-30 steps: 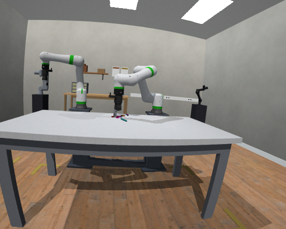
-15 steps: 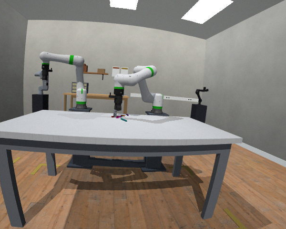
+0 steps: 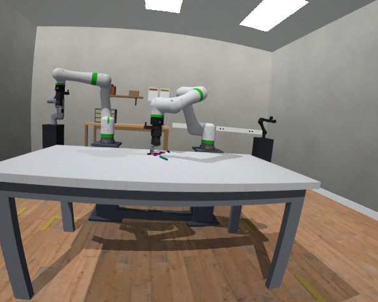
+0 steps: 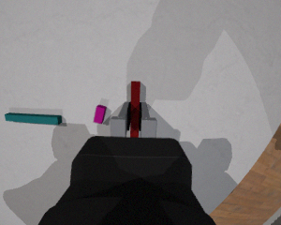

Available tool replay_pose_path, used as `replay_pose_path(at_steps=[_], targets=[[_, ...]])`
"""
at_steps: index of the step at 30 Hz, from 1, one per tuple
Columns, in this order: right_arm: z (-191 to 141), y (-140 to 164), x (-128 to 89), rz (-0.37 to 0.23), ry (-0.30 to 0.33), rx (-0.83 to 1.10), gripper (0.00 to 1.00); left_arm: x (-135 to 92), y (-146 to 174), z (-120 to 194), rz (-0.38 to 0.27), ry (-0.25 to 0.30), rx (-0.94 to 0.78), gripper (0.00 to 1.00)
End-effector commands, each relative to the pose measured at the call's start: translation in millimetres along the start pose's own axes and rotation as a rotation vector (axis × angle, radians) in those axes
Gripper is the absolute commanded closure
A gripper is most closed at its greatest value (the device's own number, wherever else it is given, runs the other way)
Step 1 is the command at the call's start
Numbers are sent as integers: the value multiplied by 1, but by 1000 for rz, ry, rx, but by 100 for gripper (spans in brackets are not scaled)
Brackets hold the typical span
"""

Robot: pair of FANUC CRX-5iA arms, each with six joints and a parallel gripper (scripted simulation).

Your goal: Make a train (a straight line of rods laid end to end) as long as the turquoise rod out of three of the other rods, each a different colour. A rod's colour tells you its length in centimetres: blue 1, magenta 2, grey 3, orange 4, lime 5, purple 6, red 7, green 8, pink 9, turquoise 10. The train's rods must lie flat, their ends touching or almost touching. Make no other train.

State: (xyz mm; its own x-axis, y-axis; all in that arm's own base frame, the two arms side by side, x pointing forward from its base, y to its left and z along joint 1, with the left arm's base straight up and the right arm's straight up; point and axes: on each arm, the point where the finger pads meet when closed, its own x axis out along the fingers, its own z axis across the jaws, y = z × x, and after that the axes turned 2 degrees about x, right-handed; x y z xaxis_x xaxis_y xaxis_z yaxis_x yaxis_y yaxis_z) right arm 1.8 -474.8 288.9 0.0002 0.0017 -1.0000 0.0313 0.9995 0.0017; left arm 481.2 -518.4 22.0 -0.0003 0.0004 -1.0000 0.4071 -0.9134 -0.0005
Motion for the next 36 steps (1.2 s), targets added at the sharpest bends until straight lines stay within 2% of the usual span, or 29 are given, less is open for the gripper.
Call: replay_pose_path(at_steps=[1, 36], targets=[[0, 0, -1, -2, 0, 0, 0, -2, 1, 0, 2, 1, 0, 76], [0, 0, -1, -2, 0, 0, 0, -1, -2, 0, 2, 1, 0, 76]])
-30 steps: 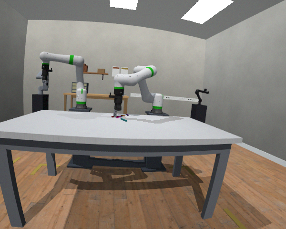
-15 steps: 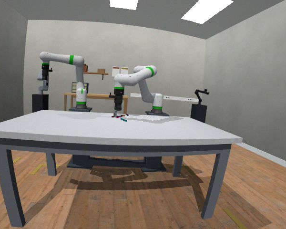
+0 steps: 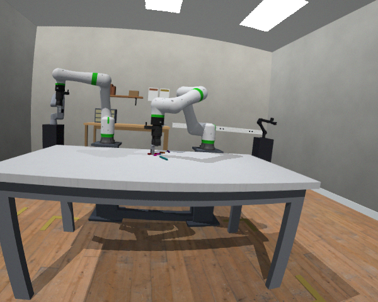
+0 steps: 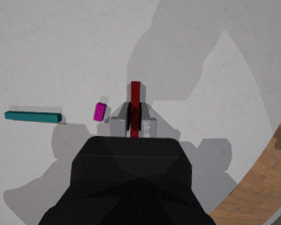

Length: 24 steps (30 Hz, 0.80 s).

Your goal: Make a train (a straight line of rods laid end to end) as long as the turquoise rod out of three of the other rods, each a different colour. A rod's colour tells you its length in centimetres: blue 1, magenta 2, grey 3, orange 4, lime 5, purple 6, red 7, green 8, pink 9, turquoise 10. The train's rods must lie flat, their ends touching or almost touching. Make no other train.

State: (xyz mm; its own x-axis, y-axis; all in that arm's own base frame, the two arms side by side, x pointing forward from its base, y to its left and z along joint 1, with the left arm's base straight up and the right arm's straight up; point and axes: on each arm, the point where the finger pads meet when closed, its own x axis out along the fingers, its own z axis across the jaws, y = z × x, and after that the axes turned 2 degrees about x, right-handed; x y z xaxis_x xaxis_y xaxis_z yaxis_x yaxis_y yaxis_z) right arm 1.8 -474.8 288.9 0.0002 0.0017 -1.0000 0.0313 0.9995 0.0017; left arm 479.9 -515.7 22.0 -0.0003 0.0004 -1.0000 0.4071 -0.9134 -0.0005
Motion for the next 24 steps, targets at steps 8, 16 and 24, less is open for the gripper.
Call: replay_pose_path(at_steps=[8, 16, 24], targets=[[0, 0, -1, -2, 0, 0, 0, -1, 1, 0, 2, 1, 0, 76], [0, 0, -1, -2, 0, 0, 0, -1, 1, 0, 2, 1, 0, 64], [0, 0, -1, -2, 0, 0, 0, -1, 1, 0, 2, 1, 0, 52]])
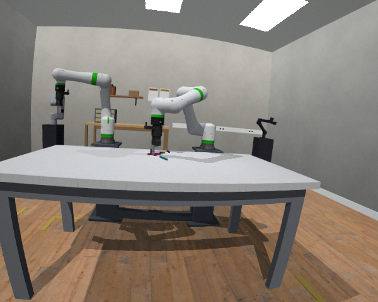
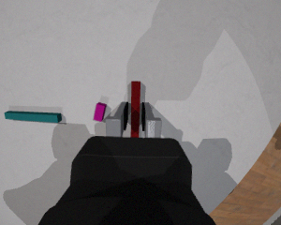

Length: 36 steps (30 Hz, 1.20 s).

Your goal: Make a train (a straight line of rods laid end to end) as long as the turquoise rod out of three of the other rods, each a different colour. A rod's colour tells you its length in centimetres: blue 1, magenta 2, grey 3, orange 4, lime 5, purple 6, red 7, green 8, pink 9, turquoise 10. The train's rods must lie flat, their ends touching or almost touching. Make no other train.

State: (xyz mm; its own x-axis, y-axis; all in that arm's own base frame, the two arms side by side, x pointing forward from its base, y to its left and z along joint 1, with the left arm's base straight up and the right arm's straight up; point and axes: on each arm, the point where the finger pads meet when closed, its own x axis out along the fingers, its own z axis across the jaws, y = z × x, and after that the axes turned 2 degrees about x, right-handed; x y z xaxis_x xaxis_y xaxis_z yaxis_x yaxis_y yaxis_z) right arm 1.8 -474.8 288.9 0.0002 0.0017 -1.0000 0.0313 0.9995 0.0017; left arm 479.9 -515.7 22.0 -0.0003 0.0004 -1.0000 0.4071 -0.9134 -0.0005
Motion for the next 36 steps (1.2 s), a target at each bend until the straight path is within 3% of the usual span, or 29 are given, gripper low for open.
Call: replay_pose_path(at_steps=[1, 3, 19, 36], targets=[[0, 0, -1, -2, 0, 0, 0, -1, 1, 0, 2, 1, 0, 52], [0, 0, -1, -2, 0, 0, 0, -1, 1, 0, 2, 1, 0, 46], [0, 0, -1, -2, 0, 0, 0, -7, 1, 0, 2, 1, 0, 46], [0, 0, -1, -2, 0, 0, 0, -77, 1, 0, 2, 1, 0, 46]])
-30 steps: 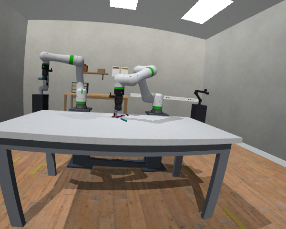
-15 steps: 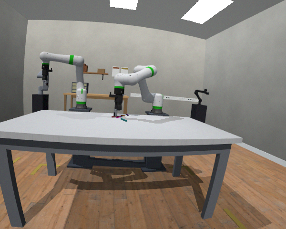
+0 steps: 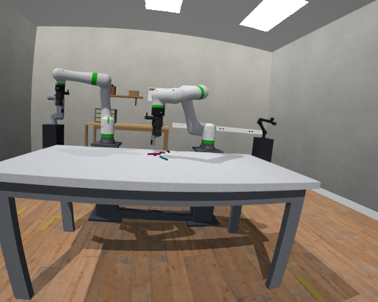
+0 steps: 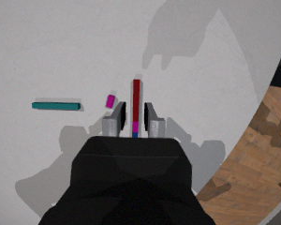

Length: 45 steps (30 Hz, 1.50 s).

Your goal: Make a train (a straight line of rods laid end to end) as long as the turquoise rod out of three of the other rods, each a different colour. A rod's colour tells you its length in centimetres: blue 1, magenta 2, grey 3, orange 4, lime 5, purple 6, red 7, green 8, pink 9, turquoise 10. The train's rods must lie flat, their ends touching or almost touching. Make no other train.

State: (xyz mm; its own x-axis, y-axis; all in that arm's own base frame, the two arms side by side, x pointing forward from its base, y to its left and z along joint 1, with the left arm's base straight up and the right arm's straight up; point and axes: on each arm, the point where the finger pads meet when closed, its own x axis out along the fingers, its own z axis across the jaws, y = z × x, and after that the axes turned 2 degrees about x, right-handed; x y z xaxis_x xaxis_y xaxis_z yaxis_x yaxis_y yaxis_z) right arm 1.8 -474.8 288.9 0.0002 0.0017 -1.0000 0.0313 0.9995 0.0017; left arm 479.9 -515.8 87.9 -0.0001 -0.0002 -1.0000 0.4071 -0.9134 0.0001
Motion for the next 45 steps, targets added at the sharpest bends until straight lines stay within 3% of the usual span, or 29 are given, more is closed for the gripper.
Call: replay_pose_path(at_steps=[1, 9, 10, 34, 45], targets=[[0, 0, -1, -2, 0, 0, 0, -15, 1, 0, 2, 1, 0, 46], [0, 0, -1, -2, 0, 0, 0, -26, 1, 0, 2, 1, 0, 46], [0, 0, -1, -2, 0, 0, 0, -26, 1, 0, 2, 1, 0, 0], [0, 0, -1, -2, 0, 0, 0, -27, 1, 0, 2, 1, 0, 0], [0, 0, -1, -2, 0, 0, 0, -63, 0, 0, 2, 1, 0, 0]])
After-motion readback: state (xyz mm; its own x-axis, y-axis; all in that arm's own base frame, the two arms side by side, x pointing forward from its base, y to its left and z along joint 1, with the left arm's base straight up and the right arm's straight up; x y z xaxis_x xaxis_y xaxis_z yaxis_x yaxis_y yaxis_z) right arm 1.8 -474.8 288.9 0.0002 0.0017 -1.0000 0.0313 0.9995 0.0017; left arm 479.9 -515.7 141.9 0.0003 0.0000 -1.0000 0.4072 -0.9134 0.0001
